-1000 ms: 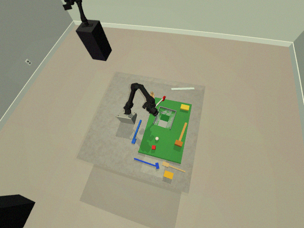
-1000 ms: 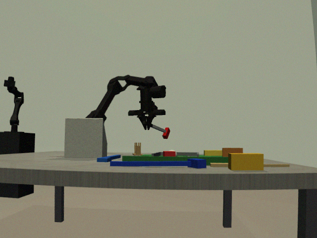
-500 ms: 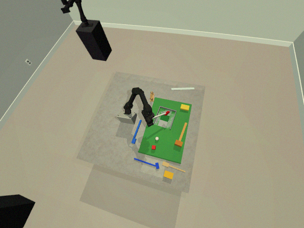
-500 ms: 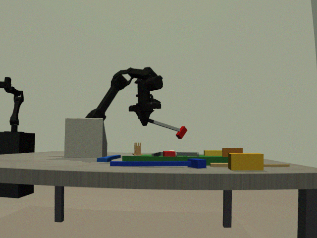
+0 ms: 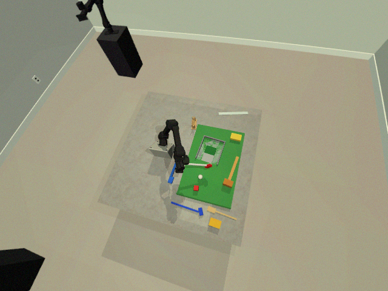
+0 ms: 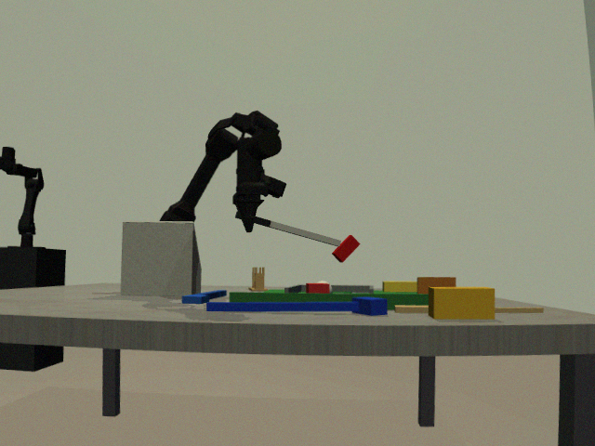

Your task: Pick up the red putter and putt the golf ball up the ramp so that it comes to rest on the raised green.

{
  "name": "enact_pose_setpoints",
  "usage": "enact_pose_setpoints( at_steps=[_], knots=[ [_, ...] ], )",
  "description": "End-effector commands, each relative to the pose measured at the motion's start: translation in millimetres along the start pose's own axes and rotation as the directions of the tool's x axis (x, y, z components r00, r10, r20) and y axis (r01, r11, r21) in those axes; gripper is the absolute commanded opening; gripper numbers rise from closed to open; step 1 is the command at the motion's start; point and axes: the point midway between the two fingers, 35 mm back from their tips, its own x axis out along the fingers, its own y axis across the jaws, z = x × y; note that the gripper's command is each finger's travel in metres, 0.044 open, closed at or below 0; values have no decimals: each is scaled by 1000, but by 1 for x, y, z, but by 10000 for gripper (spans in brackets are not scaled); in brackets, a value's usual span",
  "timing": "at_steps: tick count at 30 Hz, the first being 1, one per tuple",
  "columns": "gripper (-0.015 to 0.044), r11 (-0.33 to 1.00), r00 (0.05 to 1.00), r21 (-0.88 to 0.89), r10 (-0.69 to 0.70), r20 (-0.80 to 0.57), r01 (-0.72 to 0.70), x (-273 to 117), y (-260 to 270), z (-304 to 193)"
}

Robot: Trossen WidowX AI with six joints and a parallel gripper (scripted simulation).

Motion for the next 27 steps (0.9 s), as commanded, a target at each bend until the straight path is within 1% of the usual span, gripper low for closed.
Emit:
enact_pose_setpoints(
  at_steps=[1, 9, 19, 27],
  knots=[
    [0, 993, 1000, 118, -17, -1, 17, -2, -25, -20],
    [0, 944, 1000, 329, -9, -19, 15, 6, -61, -66],
    [0, 943, 1000, 334, -9, -20, 15, 8, -62, -67],
    [0, 943, 1000, 333, -9, -19, 15, 39, -62, -67]
  ],
)
